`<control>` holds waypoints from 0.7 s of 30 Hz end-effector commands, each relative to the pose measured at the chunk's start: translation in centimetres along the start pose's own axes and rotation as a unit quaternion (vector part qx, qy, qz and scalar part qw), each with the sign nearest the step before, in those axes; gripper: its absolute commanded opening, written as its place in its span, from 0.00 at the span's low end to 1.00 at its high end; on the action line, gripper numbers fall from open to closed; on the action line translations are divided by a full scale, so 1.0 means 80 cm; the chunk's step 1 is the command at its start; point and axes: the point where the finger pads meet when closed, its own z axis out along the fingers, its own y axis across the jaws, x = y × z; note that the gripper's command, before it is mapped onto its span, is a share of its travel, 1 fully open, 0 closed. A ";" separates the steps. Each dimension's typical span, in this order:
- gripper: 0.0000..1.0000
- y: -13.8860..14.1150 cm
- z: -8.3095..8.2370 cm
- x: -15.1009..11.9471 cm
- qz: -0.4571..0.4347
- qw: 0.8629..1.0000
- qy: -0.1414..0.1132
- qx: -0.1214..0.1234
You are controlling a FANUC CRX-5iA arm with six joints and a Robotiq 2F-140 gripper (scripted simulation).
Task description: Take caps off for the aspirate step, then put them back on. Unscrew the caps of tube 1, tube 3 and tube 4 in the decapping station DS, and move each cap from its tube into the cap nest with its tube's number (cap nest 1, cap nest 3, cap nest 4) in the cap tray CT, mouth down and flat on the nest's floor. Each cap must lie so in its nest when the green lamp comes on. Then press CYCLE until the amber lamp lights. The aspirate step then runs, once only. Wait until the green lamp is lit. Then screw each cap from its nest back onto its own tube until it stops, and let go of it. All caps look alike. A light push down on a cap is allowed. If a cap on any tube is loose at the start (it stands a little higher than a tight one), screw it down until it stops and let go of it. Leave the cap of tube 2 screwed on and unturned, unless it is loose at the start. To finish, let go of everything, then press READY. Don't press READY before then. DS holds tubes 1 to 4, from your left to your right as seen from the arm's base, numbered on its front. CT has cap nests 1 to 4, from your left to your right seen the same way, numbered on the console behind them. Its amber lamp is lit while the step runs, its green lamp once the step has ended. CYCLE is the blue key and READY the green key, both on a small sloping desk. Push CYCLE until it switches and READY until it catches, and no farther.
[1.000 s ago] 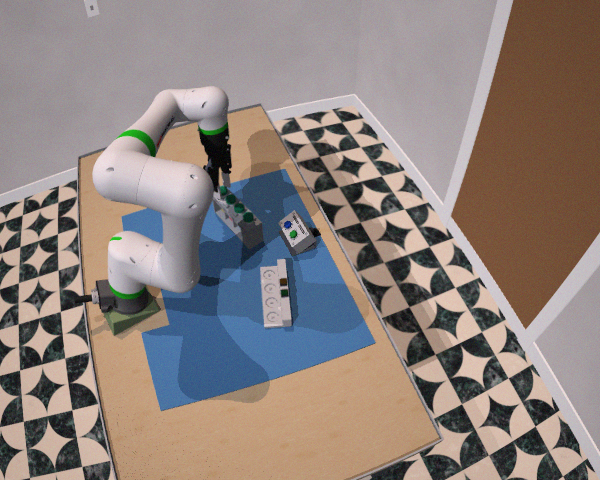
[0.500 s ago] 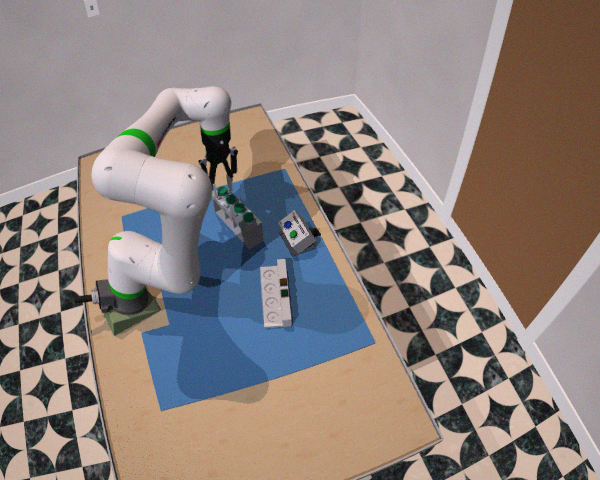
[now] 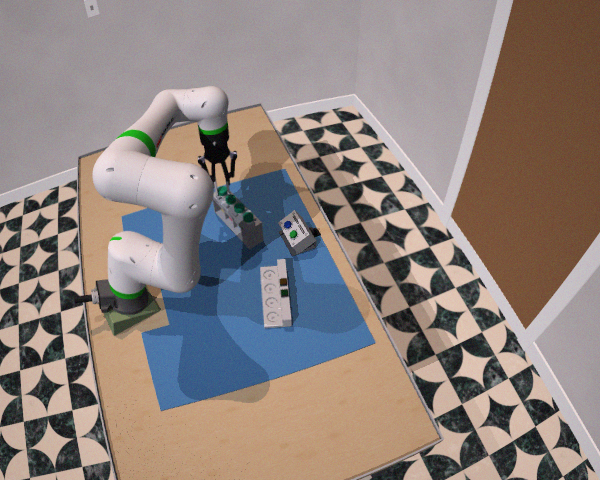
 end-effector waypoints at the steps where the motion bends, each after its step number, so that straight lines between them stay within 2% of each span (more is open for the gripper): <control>1: 0.00 0.000 0.000 0.000 0.001 1.000 0.000 0.001; 11: 0.00 0.000 0.000 0.000 0.001 1.000 0.000 0.001; 16: 0.00 0.000 0.000 0.000 -0.124 0.992 0.001 0.001; 21: 0.00 0.000 0.000 0.000 -0.246 0.969 0.001 0.001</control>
